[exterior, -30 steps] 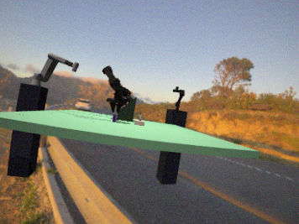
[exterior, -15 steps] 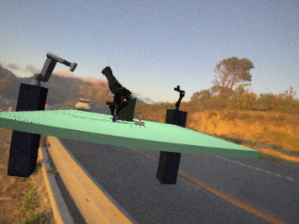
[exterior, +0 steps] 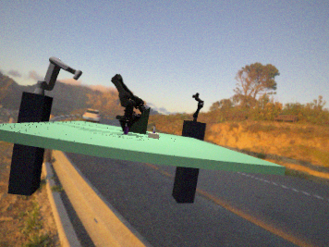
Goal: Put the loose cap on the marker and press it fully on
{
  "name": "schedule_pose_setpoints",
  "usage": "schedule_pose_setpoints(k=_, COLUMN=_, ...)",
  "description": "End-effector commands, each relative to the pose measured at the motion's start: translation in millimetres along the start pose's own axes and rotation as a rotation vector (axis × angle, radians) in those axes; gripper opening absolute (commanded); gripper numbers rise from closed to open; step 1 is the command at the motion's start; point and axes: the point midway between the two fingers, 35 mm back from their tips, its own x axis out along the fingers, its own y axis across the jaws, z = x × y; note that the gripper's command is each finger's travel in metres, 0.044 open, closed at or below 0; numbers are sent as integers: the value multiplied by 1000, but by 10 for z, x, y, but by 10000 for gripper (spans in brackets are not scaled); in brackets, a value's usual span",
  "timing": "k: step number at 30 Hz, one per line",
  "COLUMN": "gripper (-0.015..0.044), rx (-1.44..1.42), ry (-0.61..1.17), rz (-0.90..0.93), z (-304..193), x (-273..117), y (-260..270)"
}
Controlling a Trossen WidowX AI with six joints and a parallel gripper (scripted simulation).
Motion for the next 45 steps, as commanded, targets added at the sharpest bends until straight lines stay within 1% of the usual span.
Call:
schedule_pose_setpoints(k=1, gripper=253, rx=-8, ry=-2, rz=6, z=3, x=52, y=25)
schedule_pose_setpoints(k=2, gripper=253, rx=-8, ry=-2, rz=6, z=3, x=54, y=25)
schedule_pose_setpoints(k=6, gripper=148, rx=-8, ry=-2, rz=6, z=3, x=54, y=21)
schedule_pose_setpoints(k=15, gripper=88, rx=-8, ry=-2, rz=6, z=3, x=54, y=18)
schedule_pose_setpoints(k=18, gripper=9, rx=-8, ry=-2, rz=6, z=7, x=14, y=14)
schedule_pose_setpoints(k=19, gripper=0, rx=-8, ry=-3, rz=6, z=9, x=-12, y=12)
schedule_pose_setpoints(k=38, gripper=0, rx=-7, ry=-4, rz=7, z=2, x=-531, y=10)
schedule_pose_setpoints(k=41, gripper=0, rx=-7, ry=-5, rz=6, z=6, x=-552, y=14)
schedule_pose_setpoints(k=45, gripper=0, rx=-11, ry=-18, rz=8, z=129, x=-588, y=69)
